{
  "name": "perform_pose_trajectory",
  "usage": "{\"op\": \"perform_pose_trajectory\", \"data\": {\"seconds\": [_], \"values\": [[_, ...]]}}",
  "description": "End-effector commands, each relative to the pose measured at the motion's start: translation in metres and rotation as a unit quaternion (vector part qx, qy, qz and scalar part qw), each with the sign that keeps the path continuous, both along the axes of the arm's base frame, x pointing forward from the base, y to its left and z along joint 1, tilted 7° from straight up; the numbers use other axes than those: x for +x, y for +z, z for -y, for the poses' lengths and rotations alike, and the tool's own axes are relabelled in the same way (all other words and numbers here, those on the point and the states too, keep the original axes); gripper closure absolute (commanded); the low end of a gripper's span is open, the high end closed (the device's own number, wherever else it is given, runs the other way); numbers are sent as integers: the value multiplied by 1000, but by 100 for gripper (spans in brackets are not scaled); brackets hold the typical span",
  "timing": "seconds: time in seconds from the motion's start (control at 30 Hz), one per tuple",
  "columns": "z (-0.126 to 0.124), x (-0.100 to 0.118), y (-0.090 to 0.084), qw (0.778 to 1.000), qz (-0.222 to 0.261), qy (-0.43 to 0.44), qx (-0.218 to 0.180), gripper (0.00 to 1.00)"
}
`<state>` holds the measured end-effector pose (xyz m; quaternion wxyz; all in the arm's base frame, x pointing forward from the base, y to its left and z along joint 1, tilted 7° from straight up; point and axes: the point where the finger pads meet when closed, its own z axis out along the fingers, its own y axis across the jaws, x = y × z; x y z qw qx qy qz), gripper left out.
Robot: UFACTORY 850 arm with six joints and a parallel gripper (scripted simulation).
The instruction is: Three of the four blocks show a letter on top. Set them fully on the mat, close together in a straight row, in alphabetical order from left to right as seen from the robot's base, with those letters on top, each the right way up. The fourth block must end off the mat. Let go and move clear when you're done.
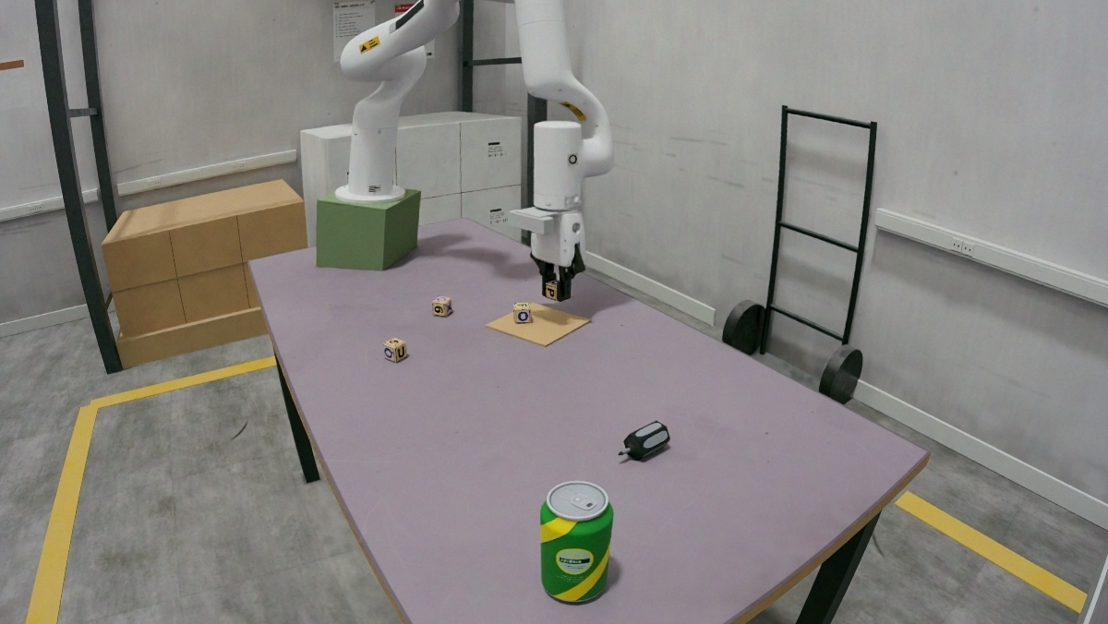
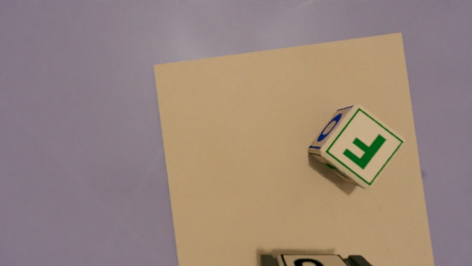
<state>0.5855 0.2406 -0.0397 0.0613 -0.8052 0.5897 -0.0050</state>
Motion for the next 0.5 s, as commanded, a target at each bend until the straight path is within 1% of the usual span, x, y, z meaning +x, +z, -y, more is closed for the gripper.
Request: {"op": "perform_pose_trajectory", "data": {"seconds": [0.0, 0.1, 0.2, 0.47], "values": [[-2, 3, -13, 1000, 1, 0, 1, 72], [-3, 4, -22, 1000, 1, 0, 1, 72], [-4, 4, -27, 1000, 1, 0, 1, 72], [-4, 4, -29, 1000, 1, 0, 1, 72]]}}
